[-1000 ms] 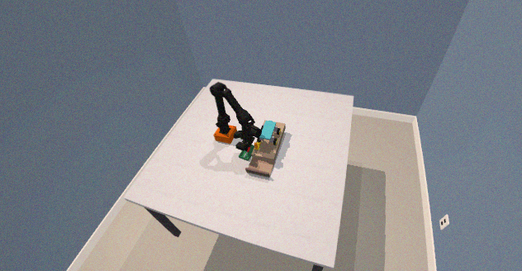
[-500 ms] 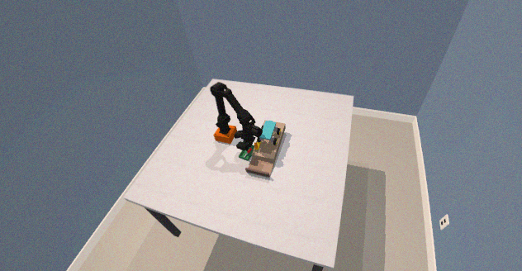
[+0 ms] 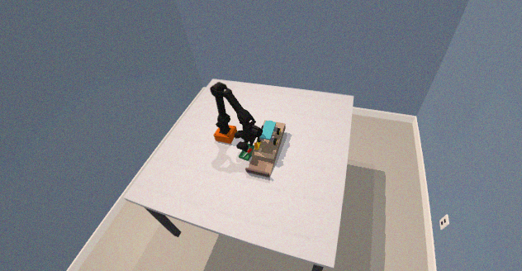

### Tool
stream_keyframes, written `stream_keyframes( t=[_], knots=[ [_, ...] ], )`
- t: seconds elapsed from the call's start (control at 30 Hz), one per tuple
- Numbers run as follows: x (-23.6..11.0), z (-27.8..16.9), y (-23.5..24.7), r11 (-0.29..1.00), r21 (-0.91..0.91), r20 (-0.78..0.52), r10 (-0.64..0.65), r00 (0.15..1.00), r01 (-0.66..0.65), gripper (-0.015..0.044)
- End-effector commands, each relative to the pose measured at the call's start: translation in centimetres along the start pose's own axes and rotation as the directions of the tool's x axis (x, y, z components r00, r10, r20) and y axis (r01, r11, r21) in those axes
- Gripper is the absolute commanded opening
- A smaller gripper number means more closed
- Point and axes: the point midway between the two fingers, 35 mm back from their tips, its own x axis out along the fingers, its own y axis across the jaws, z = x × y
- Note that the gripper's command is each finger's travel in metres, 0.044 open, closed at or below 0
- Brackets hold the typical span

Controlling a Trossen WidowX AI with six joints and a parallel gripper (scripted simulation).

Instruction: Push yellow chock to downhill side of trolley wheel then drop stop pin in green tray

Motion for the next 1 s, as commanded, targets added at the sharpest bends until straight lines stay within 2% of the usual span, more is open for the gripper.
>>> stream_keyframes(
  t=[0.0,0.23,0.37,0.97],
  knots=[
    [0.0,0.0,0.0,1.0,0.0,0.0,0.0,1.0,0.0,0.034],
    [-1.9,0.3,0.2,1.0,0.002,0.005,0.001,1.0,-0.001,0.034],
    [-2.7,0.6,0.3,1.0,0.003,0.006,0.001,1.0,-0.001,0.044],
    [-7.5,0.7,1.0,1.0,0.003,0.006,0.001,1.0,-0.001,0.044]
  ],
)
